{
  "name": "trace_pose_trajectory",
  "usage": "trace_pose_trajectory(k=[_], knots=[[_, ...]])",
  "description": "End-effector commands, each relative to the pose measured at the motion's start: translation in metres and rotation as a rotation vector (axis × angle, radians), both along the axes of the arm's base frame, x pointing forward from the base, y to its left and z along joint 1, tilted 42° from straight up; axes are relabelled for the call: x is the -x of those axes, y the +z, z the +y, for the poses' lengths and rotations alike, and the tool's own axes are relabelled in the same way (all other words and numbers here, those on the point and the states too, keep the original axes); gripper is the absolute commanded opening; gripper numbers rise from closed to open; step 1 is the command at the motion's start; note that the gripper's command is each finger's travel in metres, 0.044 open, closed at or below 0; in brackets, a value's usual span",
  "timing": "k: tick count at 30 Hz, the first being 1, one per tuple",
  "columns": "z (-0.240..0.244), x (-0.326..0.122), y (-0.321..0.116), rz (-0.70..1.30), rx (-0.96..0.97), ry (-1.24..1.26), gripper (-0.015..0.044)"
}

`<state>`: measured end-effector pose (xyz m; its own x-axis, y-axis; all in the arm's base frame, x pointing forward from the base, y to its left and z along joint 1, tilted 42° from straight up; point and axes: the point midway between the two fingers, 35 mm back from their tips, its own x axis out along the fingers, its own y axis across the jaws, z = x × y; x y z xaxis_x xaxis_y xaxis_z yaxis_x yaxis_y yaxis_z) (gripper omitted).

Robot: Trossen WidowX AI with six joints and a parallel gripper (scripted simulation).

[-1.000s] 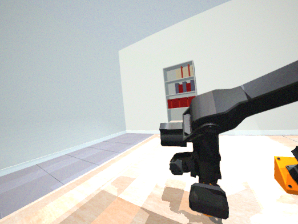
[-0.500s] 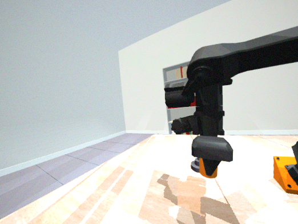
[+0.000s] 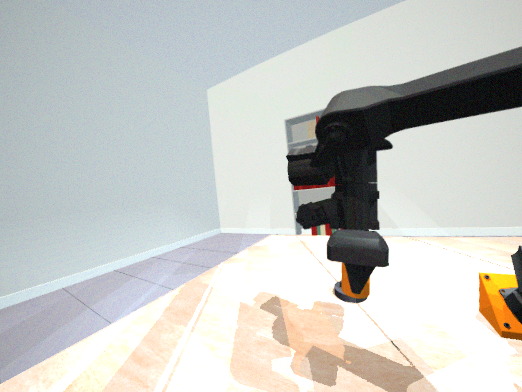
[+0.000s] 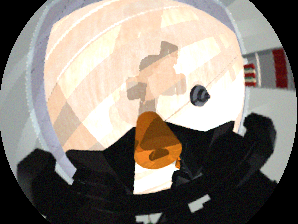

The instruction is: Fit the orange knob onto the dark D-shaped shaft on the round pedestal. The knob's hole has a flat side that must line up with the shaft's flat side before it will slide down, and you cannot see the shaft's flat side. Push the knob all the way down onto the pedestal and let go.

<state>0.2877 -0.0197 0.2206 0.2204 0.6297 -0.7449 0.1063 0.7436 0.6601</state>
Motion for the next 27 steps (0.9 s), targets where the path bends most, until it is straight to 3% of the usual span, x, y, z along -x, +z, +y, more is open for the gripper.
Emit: trace_pose_trajectory(k=[1, 27], knots=[[-0.009, -0.004, -0.008, 0.002, 0.007, -0.004, 0.0000], [-0.062, -0.020, -0.070, 0.016, 0.019, 0.013, 0.0000]])
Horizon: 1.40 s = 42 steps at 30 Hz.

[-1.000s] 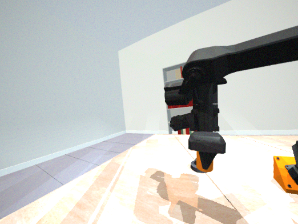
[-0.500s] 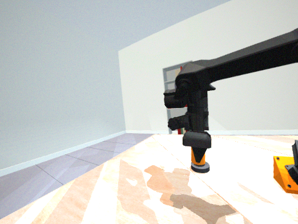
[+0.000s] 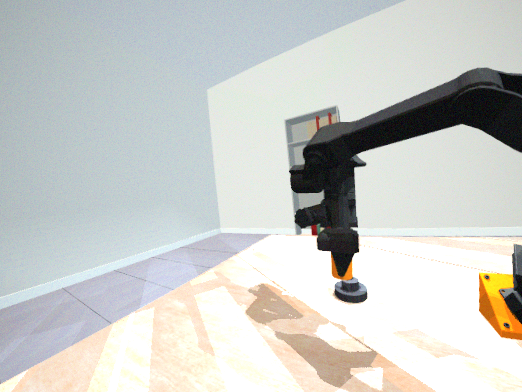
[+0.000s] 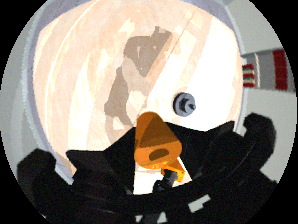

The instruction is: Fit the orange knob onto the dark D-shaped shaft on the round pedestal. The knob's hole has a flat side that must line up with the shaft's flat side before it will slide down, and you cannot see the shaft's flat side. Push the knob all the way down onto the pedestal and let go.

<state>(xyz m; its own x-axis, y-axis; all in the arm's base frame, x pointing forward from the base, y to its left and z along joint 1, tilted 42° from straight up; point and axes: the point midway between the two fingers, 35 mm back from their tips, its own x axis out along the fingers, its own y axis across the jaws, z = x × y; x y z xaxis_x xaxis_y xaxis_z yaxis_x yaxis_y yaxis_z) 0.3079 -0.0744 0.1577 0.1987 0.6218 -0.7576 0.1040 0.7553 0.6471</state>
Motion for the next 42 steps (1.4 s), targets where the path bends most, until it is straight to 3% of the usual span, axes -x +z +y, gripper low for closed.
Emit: trace_pose_trajectory(k=[1, 42], knots=[[-0.010, -0.001, -0.009, 0.002, 0.004, -0.002, 0.0000], [-0.082, 0.014, -0.119, 0.020, -0.019, 0.035, 0.0000]])
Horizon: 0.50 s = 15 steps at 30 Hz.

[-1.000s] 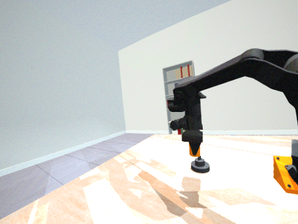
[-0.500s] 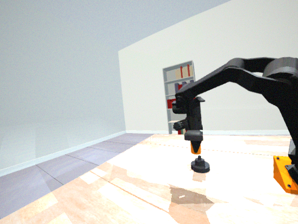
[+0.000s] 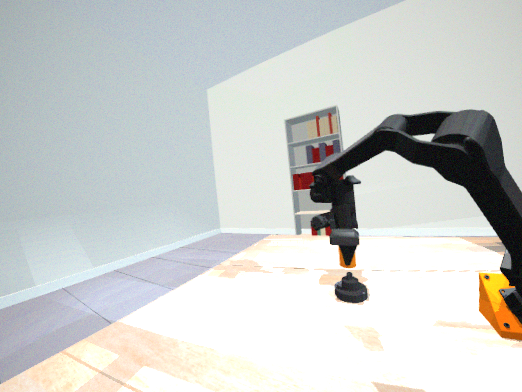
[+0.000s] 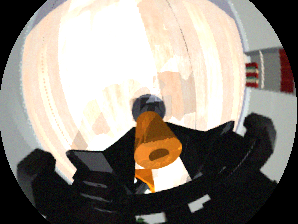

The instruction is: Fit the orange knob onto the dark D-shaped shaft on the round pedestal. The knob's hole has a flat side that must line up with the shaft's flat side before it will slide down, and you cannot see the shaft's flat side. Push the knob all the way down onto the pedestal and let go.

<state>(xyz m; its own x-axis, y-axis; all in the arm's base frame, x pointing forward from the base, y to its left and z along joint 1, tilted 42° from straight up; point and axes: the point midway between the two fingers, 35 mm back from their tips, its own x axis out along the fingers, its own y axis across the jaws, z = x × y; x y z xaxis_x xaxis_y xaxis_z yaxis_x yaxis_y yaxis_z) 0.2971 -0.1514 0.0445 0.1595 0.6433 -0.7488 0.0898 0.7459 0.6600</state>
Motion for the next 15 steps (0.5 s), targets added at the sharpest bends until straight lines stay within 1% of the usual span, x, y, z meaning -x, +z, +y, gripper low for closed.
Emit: trace_pose_trajectory(k=[1, 15], knots=[[-0.006, 0.003, -0.006, -0.001, 0.001, -0.002, 0.0000], [0.011, -0.001, -0.025, -0.002, 0.000, -0.002, 0.0000]])
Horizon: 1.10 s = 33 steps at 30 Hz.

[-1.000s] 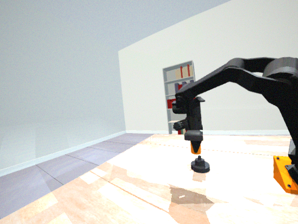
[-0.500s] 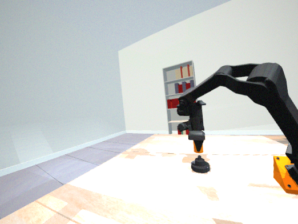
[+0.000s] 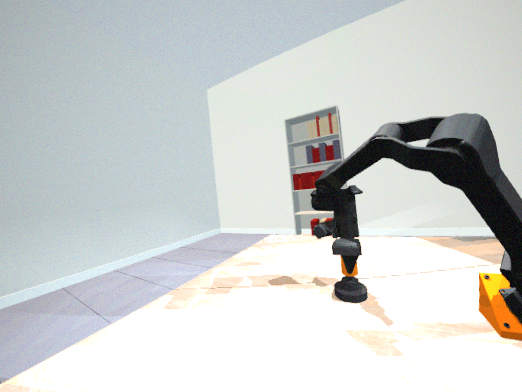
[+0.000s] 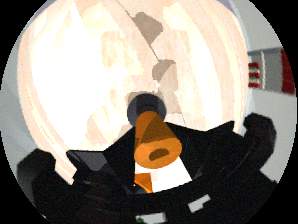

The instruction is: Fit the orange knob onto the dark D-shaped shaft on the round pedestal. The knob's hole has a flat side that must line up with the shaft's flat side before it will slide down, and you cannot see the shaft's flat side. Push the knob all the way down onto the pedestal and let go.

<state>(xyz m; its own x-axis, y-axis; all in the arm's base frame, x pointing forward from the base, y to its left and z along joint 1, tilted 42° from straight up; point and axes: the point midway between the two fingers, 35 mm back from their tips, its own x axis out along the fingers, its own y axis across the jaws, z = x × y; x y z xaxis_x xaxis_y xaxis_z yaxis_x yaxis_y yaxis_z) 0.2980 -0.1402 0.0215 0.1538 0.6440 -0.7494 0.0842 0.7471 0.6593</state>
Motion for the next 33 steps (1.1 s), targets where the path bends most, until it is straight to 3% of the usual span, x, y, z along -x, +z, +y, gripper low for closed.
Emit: trace_pose_trajectory(k=[1, 27, 33], knots=[[-0.0009, -0.0002, -0.0008, -0.004, 0.000, -0.008, 0.0000], [-0.0018, 0.0009, 0.0029, -0.006, 0.000, -0.006, 0.0000], [-0.0027, 0.0003, 0.0036, -0.115, 0.027, 0.121, 0.0000]])
